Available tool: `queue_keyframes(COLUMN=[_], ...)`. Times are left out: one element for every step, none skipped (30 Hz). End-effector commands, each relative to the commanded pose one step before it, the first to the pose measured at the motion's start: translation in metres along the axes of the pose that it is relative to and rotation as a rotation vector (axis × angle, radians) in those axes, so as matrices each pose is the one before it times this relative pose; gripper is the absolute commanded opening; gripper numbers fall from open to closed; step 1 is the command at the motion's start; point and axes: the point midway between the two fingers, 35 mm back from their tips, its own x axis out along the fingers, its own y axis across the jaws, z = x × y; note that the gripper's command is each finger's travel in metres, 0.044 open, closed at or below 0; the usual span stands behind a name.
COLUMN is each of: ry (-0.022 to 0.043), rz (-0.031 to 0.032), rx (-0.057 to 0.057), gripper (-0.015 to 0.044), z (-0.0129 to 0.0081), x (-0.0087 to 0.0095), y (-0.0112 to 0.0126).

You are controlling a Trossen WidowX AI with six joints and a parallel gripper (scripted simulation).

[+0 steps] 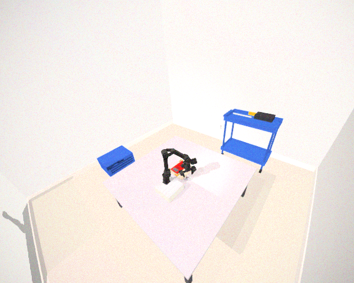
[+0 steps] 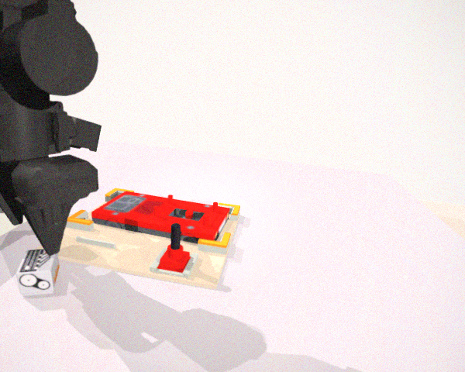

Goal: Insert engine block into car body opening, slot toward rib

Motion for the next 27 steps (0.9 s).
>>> queue_keyframes(ry=[0.00260,-0.00022,-0.00022,-0.00023,-0.00023,-0.00023,-0.00024,-0.00024,-0.00024,-0.00025,-0.00025,-0.00025,-0.00026,-0.00026,-0.00026,-0.00026,-0.00025,-0.00025,-0.00025,-0.00025,-0.00025,-0.00024,-0.00024,-0.00020,-0.00012,-0.00004,0.00000], rz=[0.00049,0.00013,0.00012,0.00011,0.00011,0.00010,0.00009,0.00008,0.00007,0.00006,0.00006,0.00005,0.00002,0.00001,0.00001,0.00000,0.00000,-0.00001,-0.00002,-0.00002,-0.00002,-0.00003,-0.00003,-0.00003,-0.00002,-0.00001,0.00000], rx=[-0.1585,-0.0346,-0.0346,-0.0346,-0.0346,-0.0346,-0.0346,-0.0346,-0.0346,-0.0346,-0.0346,-0.0346,-0.0346,-0.0346,-0.0346,-0.0346,-0.0346,-0.0346,-0.0346,-0.0346,-0.0346,-0.0346,-0.0346,-0.0286,-0.0172,-0.0057,0.0000], gripper=[0.0440,0.0440,0.0440,0.0440,0.0440,0.0440,0.0440,0.0440,0.0440,0.0440,0.0440,0.0440,0.0440,0.0440,0.0440,0.0440,0.0440,0.0440,0.0440,0.0440,0.0440,0.0440,0.0440,0.0440,0.0440,0.0440,0.0440], z=[-0.00037,0.00004,0.00004,0.00004,0.00004,0.00004,0.00004,0.00004,0.00005,0.00005,0.00005,0.00005,0.00005,0.00005,0.00005,0.00005,0.00005,0.00005,0.00005,0.00005,0.00005,0.00005,0.00005,0.00004,0.00002,0.00001,0.00000], x=[-0.00085,-0.00008,-0.00008,-0.00008,-0.00008,-0.00008,-0.00008,-0.00008,-0.00008,-0.00008,-0.00008,-0.00008,-0.00008,-0.00008,-0.00008,-0.00008,-0.00008,-0.00008,-0.00008,-0.00008,-0.00008,-0.00008,-0.00008,-0.00007,-0.00004,-0.00001,0.00000], y=[0.00000,0.00003,0.00002,0.00002,0.00002,0.00002,0.00002,0.00002,0.00002,0.00001,0.00001,0.00001,0.00001,0.00001,0.00001,0.00000,0.00000,0.00000,0.00000,0.00000,0.00000,-0.00001,-0.00001,-0.00001,-0.00001,0.00000,0.00000])
